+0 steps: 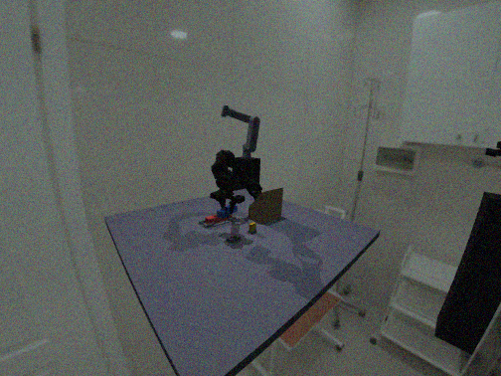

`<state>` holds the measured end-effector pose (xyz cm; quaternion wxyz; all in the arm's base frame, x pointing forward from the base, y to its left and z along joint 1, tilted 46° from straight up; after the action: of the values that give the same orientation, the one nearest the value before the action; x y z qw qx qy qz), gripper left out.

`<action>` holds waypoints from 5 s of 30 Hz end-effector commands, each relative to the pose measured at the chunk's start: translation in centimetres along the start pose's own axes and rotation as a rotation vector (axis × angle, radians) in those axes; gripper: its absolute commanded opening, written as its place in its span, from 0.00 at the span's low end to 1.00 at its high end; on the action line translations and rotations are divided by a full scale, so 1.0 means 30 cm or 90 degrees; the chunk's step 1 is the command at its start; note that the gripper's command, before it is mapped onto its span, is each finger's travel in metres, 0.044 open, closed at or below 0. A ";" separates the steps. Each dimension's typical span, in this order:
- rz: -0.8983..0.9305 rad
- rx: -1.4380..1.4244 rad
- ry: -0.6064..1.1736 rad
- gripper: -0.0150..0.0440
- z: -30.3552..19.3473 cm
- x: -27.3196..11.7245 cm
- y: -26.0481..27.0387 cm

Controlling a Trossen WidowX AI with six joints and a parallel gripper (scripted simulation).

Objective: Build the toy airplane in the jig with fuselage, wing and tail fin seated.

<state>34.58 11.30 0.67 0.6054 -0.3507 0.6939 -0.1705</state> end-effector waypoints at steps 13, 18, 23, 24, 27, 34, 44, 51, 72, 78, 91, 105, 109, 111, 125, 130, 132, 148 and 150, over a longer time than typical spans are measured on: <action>0.001 -0.176 -0.002 0.25 -0.052 0.023 -0.162; 0.001 -0.233 -0.002 0.25 -0.074 0.031 -0.212; 0.001 -0.290 -0.002 0.25 -0.098 0.039 -0.260; 0.000 -0.302 -0.002 0.25 -0.103 0.041 -0.270; 0.000 -0.337 -0.002 0.25 -0.119 0.047 -0.298; -0.002 -0.418 -0.001 0.25 -0.160 0.061 -0.362; -0.006 -0.533 0.003 0.25 -0.226 0.083 -0.444; -0.008 -0.613 0.008 0.25 -0.276 0.099 -0.496; -0.012 -0.779 0.023 0.48 -0.391 0.134 -0.586; -0.012 -0.779 0.023 0.59 -0.391 0.134 -0.587; -0.012 -0.779 0.023 0.59 -0.390 0.147 -0.587; -0.012 -0.779 0.023 0.59 -0.391 0.222 -0.592; -0.012 -0.779 0.023 0.59 -0.392 0.244 -0.593; -0.012 -0.779 0.024 0.59 -0.393 0.254 -0.594; -0.012 -0.774 0.020 0.43 -0.391 0.260 -0.597; -0.012 -0.774 0.020 0.48 -0.391 0.260 -0.597; -0.012 -0.774 0.020 0.56 -0.391 0.260 -0.597; -0.012 -0.775 0.020 1.00 -0.389 0.251 -0.596; -0.010 -0.776 0.018 1.00 -0.379 0.179 -0.592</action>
<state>28.01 -8.23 9.78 0.2793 -0.6338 0.6763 0.2509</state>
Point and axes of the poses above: the point midway between the two fingers, 35 mm back from their tips, its own x axis out along the fingers, its own y axis across the jaws, z = x × y, the point moved 4 cm from there along -x, back along the fingers, and after that the axes turned 1 degree about x, right-handed, at the moved point
